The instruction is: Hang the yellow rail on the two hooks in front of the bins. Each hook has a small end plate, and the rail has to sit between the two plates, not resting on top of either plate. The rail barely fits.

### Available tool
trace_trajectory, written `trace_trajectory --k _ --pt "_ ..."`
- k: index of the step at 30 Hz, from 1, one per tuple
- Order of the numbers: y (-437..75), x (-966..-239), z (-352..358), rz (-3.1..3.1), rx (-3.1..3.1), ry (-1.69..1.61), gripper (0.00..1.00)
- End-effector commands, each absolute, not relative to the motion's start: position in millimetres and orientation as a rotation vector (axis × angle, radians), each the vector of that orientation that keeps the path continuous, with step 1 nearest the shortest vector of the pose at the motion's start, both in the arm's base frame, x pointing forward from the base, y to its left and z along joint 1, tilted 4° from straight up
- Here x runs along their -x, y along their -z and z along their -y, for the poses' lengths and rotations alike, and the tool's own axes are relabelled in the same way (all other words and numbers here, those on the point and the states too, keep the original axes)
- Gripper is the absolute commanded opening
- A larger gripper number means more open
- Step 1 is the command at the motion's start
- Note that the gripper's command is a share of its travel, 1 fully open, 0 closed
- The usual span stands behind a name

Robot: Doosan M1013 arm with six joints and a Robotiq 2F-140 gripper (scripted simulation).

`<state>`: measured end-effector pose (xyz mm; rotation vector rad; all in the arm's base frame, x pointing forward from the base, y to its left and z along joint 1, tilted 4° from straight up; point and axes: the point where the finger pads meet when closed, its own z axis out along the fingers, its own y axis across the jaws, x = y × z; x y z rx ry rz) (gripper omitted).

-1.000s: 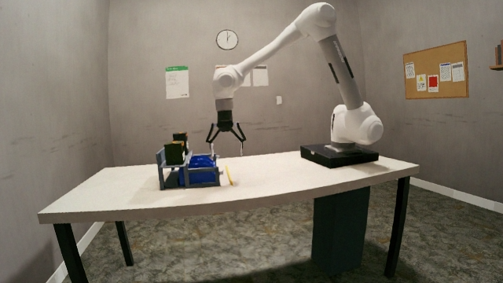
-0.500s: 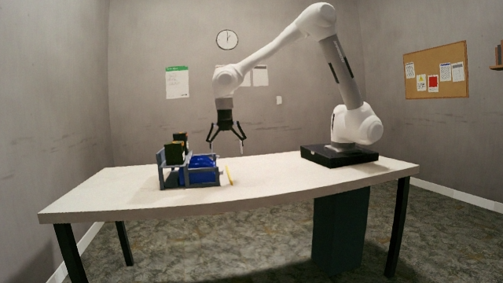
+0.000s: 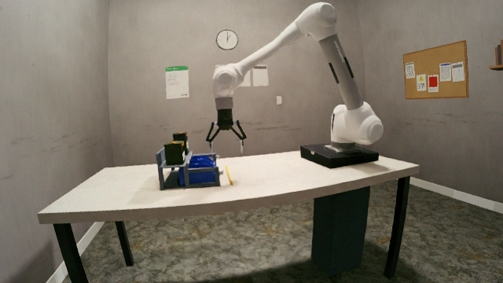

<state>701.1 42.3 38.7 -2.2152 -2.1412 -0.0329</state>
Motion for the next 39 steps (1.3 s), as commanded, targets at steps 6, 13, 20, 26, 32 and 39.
trace_trajectory --k 6,13,20,26,32,39 --pt "-39 -701 -42 2.141 2.215 0.033 0.37" --pt "-39 -701 -42 2.141 2.215 0.033 0.37" --pt "-39 -701 -42 2.141 2.215 0.033 0.37" --pt "-39 -701 -42 2.141 2.215 0.033 0.37" --pt "-39 -701 -42 2.141 2.215 0.033 0.37" --pt "-23 -701 -43 2.141 2.215 0.033 0.37"
